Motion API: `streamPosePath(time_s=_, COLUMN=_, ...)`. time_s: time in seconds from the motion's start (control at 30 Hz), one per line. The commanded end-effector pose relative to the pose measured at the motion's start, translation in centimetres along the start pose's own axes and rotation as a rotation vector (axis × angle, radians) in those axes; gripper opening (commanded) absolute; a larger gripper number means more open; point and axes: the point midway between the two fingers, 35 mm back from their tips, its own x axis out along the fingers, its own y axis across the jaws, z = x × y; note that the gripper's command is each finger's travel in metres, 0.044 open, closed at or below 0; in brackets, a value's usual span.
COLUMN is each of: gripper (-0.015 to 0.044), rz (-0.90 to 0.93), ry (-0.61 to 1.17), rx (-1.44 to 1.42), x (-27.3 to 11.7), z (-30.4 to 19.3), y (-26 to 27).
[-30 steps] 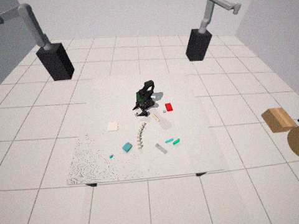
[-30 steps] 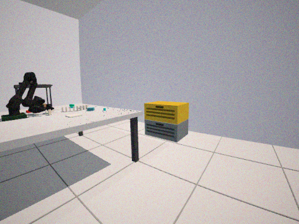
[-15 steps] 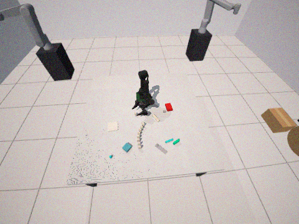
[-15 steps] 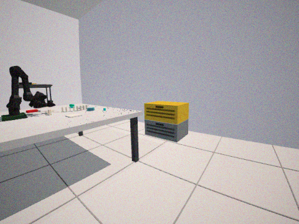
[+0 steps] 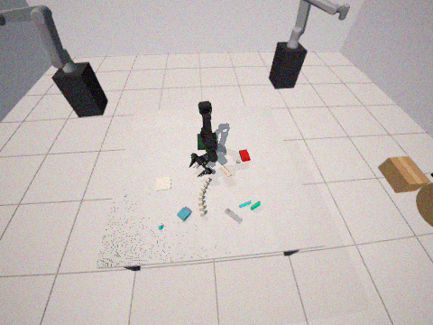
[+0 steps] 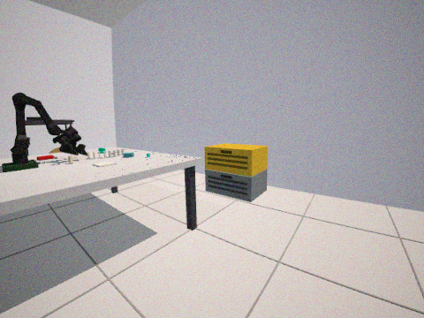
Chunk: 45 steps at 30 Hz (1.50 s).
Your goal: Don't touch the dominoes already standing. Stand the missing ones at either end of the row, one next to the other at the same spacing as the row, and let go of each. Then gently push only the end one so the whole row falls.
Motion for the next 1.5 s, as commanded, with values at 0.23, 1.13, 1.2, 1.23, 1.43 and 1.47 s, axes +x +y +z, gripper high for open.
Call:
streamPosePath(time_s=0.23, gripper=0.0440, rz=0.113, ry=0.780, rx=0.166, x=-3.2, z=3.8, y=-3.8)
streamPosePath(time_s=1.13, gripper=0.0440, rz=0.094, ry=0.975, rx=0.217, x=-4.8, z=2.2, y=-5.3)
streamPosePath(time_s=1.2, gripper=0.0440, rz=0.094, ry=0.975, rx=0.217, x=-3.9, z=0.9, y=-5.0)
streamPosePath(time_s=1.23, gripper=0.0440, rz=0.094, ry=0.975, rx=0.217, x=-3.5, z=0.2, y=-4.9)
streamPosePath(time_s=1.43, gripper=0.0440, rz=0.094, ry=0.975, rx=0.217, x=-2.5, z=-1.5, y=-4.6)
streamPosePath(time_s=1.47, gripper=0.0440, rz=0.094, ry=0.975, rx=0.217, x=-2.5, z=-1.5, y=-4.6)
